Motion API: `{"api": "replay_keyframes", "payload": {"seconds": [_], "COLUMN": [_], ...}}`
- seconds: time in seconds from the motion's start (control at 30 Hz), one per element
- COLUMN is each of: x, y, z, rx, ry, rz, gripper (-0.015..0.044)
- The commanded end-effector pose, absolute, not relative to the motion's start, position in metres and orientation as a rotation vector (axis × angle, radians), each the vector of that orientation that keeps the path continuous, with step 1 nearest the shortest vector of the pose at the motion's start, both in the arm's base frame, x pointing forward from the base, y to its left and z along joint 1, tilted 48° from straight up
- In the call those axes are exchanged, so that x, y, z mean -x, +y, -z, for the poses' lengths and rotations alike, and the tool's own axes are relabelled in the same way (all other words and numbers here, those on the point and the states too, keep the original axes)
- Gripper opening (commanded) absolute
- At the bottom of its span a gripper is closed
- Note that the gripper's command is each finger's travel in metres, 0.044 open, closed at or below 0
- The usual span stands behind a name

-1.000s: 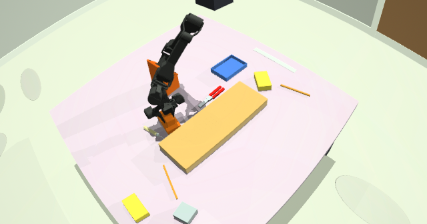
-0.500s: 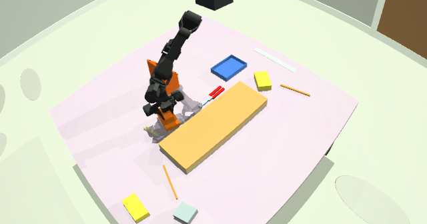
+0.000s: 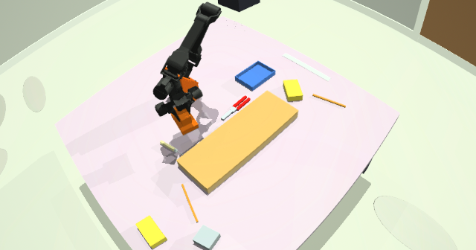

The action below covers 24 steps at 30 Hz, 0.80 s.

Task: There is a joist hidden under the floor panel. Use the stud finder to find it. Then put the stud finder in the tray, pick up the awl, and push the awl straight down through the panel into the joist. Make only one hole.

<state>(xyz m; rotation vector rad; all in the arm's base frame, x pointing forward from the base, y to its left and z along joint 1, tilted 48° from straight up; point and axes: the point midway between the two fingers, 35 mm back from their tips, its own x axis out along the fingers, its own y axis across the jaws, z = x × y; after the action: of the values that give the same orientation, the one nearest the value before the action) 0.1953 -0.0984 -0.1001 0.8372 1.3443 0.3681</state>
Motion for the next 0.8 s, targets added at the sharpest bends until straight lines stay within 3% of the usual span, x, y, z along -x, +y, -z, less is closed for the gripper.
{"api": "replay_keyframes", "payload": {"seconds": [0.0, 0.77], "x": [-0.198, -0.276], "y": [-0.104, -0.140], "z": [0.096, 0.113], "rx": [-0.820, -0.747], "ry": [1.338, 1.292], "rz": [-0.368, -0.451], "gripper": [0.0000, 0.0000]}}
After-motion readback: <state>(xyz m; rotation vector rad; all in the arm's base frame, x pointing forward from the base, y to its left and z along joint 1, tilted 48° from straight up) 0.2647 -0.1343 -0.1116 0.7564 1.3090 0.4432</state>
